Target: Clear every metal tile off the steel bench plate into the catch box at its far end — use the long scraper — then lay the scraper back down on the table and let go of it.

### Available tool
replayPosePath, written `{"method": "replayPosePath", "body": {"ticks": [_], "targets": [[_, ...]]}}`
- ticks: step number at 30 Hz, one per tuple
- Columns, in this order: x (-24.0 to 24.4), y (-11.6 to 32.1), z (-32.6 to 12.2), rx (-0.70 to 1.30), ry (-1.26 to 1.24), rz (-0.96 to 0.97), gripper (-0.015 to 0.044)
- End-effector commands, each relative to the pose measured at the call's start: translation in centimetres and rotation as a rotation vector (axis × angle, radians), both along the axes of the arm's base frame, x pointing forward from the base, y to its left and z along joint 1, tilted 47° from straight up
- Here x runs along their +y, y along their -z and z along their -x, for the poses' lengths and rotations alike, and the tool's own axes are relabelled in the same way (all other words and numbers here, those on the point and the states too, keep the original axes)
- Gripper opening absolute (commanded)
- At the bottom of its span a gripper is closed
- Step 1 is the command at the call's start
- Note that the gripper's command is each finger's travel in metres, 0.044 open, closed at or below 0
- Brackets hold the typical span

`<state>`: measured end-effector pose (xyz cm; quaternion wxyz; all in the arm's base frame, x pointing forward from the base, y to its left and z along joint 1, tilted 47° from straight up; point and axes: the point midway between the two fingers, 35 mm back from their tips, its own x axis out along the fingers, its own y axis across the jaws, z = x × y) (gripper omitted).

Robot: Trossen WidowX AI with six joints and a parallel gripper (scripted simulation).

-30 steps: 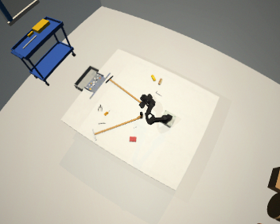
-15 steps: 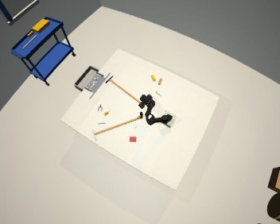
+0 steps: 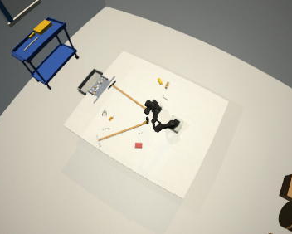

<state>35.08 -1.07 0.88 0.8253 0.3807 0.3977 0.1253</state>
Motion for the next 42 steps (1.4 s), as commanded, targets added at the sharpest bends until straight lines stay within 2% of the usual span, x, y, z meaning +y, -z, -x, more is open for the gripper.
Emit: {"method": "replayPosePath", "body": {"ticks": [1,18,31,42], "targets": [[0.6,-0.9,-0.1,-0.025,-0.018,-0.003,0.0000],[1.9,-2.3,0.0,-0.074,-0.065,-0.006,0.0000],[1.0,-1.4,0.3,-0.093,-0.084,-0.005,0.0000],[1.0,-1.4,2.2,-0.093,-0.085,-0.005,0.0000]]}}
